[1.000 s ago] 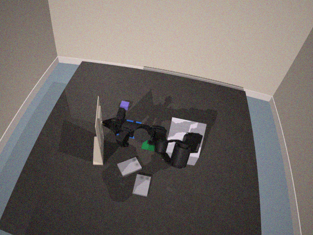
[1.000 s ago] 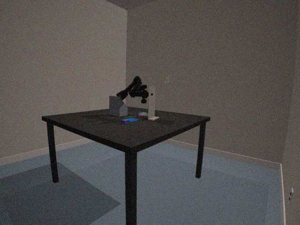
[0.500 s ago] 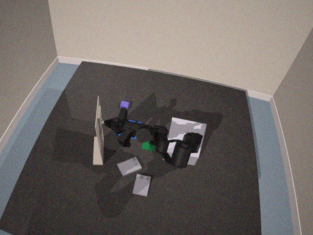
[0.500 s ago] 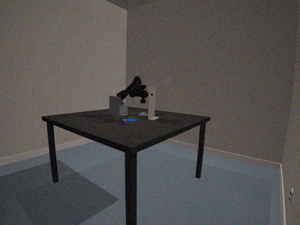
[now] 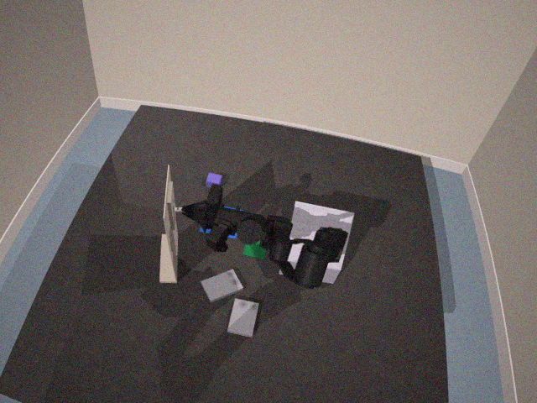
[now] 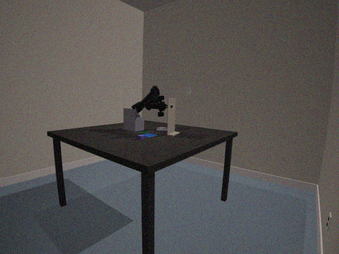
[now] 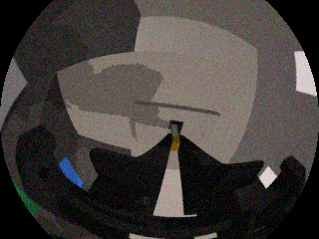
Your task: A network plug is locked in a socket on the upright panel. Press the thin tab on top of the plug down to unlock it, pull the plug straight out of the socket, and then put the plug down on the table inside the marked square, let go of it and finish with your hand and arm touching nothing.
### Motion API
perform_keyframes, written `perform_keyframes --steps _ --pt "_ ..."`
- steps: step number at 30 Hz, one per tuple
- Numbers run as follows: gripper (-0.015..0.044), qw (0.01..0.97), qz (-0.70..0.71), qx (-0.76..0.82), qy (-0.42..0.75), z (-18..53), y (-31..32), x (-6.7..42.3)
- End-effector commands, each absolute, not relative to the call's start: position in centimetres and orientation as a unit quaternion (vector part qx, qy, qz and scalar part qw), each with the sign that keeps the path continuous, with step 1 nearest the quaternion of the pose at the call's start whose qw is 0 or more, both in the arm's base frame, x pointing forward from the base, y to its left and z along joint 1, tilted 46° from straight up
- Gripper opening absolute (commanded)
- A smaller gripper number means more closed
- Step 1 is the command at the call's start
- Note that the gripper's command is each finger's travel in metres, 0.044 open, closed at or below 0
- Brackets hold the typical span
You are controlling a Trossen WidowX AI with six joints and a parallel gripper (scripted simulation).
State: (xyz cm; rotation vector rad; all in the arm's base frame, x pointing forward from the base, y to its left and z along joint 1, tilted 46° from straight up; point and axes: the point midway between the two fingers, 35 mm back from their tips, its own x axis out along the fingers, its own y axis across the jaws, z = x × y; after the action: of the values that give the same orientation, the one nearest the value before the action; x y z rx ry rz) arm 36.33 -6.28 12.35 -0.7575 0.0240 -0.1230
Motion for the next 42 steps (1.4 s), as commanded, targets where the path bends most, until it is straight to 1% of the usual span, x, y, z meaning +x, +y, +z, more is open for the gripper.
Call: perform_keyframes --steps 1,42 --pt "0.0 0.926 -0.057 -0.372 0.012 12.2 -6.2 36.0" --pt "0.0 0.927 -0.051 -0.371 0.027 11.5 -6.6 33.5"
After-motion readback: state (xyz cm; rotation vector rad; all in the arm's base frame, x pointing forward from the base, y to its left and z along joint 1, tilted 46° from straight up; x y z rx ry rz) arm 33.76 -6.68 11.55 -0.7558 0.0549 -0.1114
